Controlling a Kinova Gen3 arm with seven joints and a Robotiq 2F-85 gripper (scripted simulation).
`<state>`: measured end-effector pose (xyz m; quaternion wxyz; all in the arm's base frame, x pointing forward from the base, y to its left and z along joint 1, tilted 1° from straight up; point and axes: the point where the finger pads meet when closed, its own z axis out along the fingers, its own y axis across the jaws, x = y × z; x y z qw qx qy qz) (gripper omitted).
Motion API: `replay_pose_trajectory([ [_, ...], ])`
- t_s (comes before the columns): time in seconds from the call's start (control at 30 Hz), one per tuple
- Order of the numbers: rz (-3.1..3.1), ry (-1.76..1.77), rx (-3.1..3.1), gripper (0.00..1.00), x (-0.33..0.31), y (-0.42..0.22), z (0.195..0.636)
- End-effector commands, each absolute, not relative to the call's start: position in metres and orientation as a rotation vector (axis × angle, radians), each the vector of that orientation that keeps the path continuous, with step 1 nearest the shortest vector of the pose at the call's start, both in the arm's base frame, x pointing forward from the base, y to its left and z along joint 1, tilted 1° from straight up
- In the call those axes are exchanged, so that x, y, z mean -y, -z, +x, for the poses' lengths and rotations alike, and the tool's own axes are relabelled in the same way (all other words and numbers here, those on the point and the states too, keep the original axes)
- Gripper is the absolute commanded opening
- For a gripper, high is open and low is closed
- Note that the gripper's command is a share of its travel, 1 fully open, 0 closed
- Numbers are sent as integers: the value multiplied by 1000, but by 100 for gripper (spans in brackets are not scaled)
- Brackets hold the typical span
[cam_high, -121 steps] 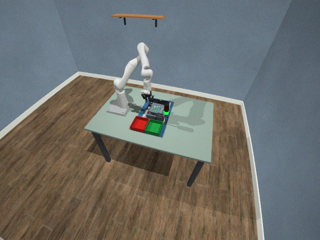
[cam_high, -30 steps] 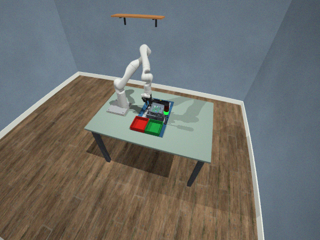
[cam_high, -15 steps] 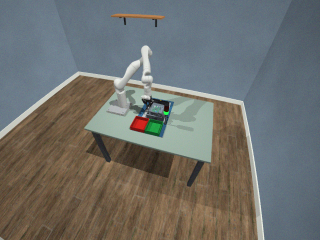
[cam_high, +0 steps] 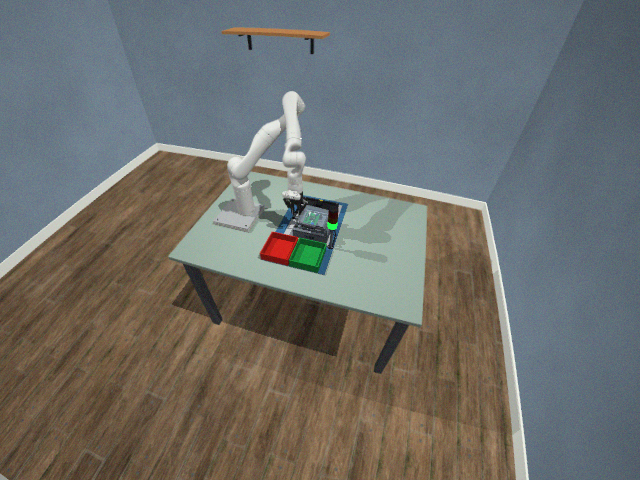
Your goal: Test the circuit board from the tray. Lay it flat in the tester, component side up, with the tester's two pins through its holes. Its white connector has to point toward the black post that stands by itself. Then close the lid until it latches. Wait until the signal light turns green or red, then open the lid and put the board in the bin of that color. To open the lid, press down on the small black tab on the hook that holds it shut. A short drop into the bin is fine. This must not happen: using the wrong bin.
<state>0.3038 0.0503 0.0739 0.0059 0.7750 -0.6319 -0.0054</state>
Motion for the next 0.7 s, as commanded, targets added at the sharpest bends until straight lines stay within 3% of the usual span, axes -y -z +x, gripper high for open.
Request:
replay_pose_trajectory([
  [0.0,2426,16,1978,26,-50,-74,304],
  [0.07,2426,16,1978,26,-50,-74,304],
  [0.1,2426,16,1978,0,-50,-74,304],
  [0.67,2426,16,1978,0,-50,-74,304],
])
